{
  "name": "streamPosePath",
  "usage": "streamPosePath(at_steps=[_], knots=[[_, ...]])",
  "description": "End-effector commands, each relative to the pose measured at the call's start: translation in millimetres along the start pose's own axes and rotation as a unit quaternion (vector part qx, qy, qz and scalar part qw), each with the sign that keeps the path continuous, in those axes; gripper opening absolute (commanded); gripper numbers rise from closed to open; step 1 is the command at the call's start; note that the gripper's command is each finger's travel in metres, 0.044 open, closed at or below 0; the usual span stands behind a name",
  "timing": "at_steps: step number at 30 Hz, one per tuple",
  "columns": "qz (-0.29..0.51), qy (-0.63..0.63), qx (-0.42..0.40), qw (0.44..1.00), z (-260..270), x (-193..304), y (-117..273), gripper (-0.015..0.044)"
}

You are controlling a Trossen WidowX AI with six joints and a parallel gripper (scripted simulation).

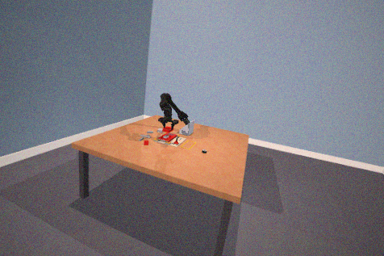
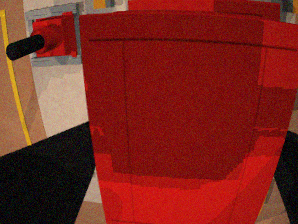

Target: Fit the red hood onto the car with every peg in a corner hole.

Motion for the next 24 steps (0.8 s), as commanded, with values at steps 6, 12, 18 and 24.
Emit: streamPosePath(at_steps=[6, 12, 18, 24], knots=[[0.0, 0.025, 0.001, 1.0, -11, 3, -1, 0.0], [0.0, 0.025, 0.001, 1.0, -13, 2, -21, 0.0], [0.0, 0.025, 0.002, 1.0, -17, 2, -48, 0.0], [0.0, 0.025, 0.002, 1.0, -18, 2, -49, 0.0]])
Point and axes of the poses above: the point midway between the two fingers, 35 mm back from their tips, its own y axis back along the fingers, its own z axis across the jaws, x = y × z, the point moved 3 cm from there along y, back along the fingers, and after that the axes turned 1 degree about -y, right-handed, at the moved point
